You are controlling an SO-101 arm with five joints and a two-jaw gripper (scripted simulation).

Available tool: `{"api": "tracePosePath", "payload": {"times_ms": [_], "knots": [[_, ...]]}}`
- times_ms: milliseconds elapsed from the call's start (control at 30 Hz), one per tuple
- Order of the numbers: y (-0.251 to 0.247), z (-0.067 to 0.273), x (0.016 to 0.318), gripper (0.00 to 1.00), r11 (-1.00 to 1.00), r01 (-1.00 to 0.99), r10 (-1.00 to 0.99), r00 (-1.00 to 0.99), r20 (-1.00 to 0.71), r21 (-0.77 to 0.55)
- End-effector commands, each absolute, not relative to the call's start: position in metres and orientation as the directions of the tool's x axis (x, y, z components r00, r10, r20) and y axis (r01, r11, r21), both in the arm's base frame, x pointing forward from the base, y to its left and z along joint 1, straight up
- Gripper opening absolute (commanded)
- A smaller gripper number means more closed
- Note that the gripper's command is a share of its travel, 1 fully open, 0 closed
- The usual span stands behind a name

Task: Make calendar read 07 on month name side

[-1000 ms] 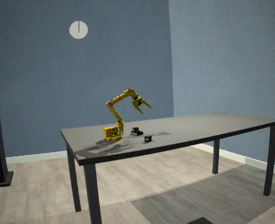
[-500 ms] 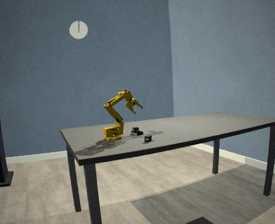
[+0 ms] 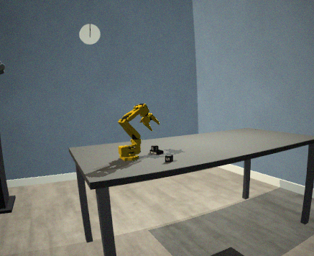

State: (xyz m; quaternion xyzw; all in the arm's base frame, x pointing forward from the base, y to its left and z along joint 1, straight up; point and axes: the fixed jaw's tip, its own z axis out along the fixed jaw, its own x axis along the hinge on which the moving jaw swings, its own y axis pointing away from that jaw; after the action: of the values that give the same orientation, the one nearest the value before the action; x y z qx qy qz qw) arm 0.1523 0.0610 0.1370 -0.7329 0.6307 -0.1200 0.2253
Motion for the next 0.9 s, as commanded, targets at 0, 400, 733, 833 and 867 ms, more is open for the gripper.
{"api": "tracePosePath", "payload": {"times_ms": [0,400,733,833,867], "knots": [[0.063,0.141,0.153,0.35,-0.093,-0.854,-0.976,0.179,-0.122,-0.512],[0.064,0.12,0.155,0.35,-0.119,-0.92,-0.982,0.164,-0.089,-0.374],[0.062,0.088,0.152,0.35,-0.143,-0.978,-0.988,0.15,-0.037,-0.154],[0.062,0.079,0.15,0.35,-0.146,-0.985,-0.989,0.148,-0.022,-0.094],[0.061,0.078,0.149,0.35,-0.146,-0.986,-0.989,0.148,-0.019,-0.08]]}}
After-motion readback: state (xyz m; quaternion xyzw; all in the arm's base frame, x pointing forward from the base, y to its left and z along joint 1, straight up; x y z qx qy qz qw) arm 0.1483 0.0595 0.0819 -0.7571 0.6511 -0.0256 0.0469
